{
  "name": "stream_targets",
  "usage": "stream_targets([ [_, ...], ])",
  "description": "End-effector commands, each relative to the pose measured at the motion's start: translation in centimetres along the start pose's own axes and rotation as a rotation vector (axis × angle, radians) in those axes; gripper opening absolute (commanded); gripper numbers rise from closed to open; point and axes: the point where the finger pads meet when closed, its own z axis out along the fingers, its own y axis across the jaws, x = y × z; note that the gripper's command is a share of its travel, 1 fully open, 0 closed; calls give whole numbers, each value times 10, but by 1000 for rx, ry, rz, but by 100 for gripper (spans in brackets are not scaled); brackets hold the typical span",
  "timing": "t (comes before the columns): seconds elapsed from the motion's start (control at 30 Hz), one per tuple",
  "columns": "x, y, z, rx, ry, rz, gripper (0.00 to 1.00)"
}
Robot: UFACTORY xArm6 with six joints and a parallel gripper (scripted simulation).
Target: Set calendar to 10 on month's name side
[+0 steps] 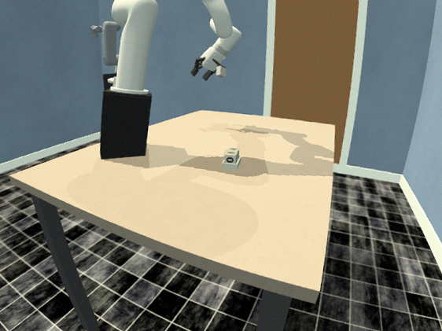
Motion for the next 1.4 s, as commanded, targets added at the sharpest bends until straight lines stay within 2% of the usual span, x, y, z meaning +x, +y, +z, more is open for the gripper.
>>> stream_targets([
  [0.0,-1,-1,-1,3,0,-2,100],
  [0.57,-1,-1,-2,4,0,-2,100],
  [0.63,6,-2,-4,12,2,7,100],
  [0.7,26,-4,-12,40,10,37,100],
  [0.77,65,-6,-26,92,26,93,100],
  [0.83,65,-6,-26,92,26,93,100],
  [0.87,91,-5,-35,126,38,132,100],
  [0.9,91,-5,-35,126,38,132,100],
  [0.93,122,-1,-46,164,53,177,100],
  [1.0,122,-1,-46,164,53,177,100],
  [1.03,154,5,-57,205,71,229,100],
  [1.1,154,5,-57,205,71,229,100],
  [1.13,185,14,-68,249,91,285,100],
  [1.23,192,16,-71,249,91,285,100],
  [1.27,225,29,-81,293,115,346,100],
  [1.37,230,31,-83,293,115,346,100],
])
